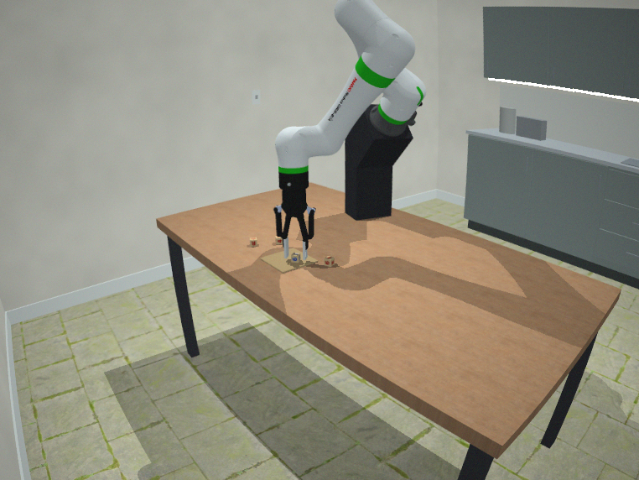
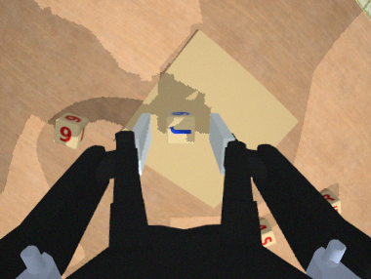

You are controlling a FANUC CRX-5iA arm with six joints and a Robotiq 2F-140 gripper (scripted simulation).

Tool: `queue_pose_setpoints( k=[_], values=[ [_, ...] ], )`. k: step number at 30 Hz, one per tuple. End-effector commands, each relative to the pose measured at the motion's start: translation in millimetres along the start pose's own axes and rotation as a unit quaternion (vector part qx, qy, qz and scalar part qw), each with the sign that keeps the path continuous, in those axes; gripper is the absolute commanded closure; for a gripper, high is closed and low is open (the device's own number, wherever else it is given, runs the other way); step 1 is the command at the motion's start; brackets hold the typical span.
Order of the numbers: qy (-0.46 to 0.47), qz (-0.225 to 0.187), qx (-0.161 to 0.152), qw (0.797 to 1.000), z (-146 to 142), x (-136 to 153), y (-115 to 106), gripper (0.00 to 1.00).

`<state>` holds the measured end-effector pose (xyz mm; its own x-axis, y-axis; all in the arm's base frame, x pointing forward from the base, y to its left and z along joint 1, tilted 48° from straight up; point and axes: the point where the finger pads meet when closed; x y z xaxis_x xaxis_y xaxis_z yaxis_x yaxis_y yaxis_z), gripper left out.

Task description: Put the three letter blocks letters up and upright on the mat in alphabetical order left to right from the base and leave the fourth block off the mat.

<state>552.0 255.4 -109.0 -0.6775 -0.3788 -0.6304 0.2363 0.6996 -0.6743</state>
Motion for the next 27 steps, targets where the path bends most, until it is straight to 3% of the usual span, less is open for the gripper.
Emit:
queue_pose_setpoints(
  k=[1, 22, 23, 27],
  values=[
    [0.000, 0.000, 0.000, 1.000, 0.3, -0.1, 6.6, 0.63],
    [0.000, 0.000, 0.000, 1.000, 0.3, -0.1, 9.6, 0.63],
    [0.000, 0.000, 0.000, 1.000, 0.3, -0.1, 9.6, 0.75],
    [0.000, 0.000, 0.000, 1.000, 0.3, -0.1, 9.6, 0.75]
  ],
)
Point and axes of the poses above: the point where the finger pads meet when closed, its own y axis out along the fingers, its own z axis across the jaws, x = y × z, and after that the axes turned 3 degrees about -y, right-handed
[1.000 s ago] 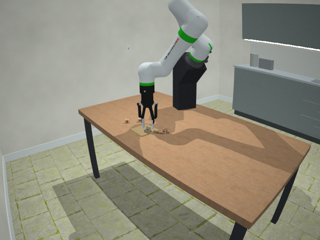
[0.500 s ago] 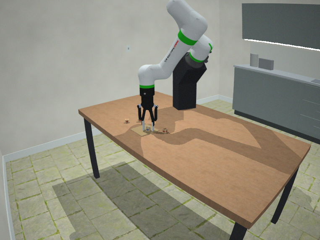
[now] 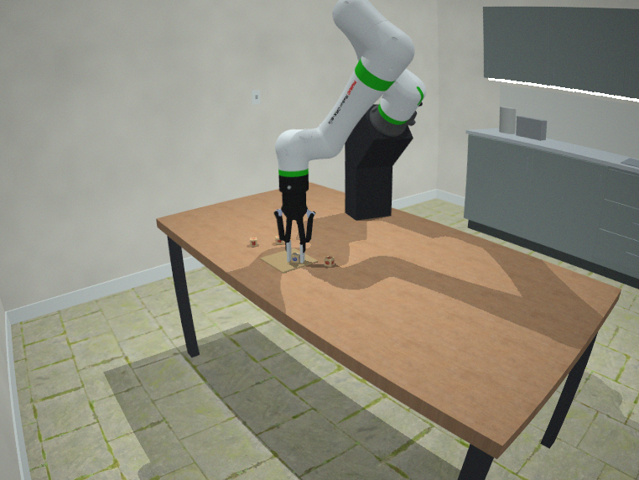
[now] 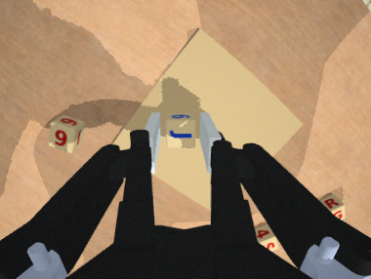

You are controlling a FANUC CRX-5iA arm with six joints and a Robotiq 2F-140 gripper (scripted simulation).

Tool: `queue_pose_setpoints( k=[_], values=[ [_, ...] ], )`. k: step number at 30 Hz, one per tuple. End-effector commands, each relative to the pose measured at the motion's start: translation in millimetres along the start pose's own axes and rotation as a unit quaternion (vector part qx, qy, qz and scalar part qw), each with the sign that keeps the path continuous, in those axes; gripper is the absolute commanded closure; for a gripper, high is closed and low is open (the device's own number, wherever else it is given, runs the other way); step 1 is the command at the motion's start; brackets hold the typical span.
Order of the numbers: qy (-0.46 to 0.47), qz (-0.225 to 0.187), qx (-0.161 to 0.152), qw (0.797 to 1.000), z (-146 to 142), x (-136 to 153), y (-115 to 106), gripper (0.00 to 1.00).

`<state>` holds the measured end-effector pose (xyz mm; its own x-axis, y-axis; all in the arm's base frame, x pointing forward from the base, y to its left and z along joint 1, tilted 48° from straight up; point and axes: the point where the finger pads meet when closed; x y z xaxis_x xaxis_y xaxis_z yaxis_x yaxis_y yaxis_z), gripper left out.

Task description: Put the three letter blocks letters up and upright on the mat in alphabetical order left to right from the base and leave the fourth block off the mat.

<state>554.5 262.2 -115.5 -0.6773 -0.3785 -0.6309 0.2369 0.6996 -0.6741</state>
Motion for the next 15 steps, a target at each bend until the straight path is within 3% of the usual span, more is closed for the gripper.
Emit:
queue_pose_setpoints(
  k=[1, 12, 13, 15],
  values=[
    [0.000, 0.000, 0.000, 1.000, 0.2, 0.0, -0.2, 0.75],
    [0.000, 0.000, 0.000, 1.000, 0.2, 0.0, -0.2, 0.75],
    [0.000, 0.000, 0.000, 1.000, 0.2, 0.0, -0.2, 0.87],
    [0.000, 0.000, 0.000, 1.000, 0.2, 0.0, -0.2, 0.87]
  ],
)
Point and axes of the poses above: the point where the finger pads meet when closed, its own y axis out along the fingers, its own z axis across the jaws, x = y × z, and after that the axes turned 3 degrees about -y, right-handed
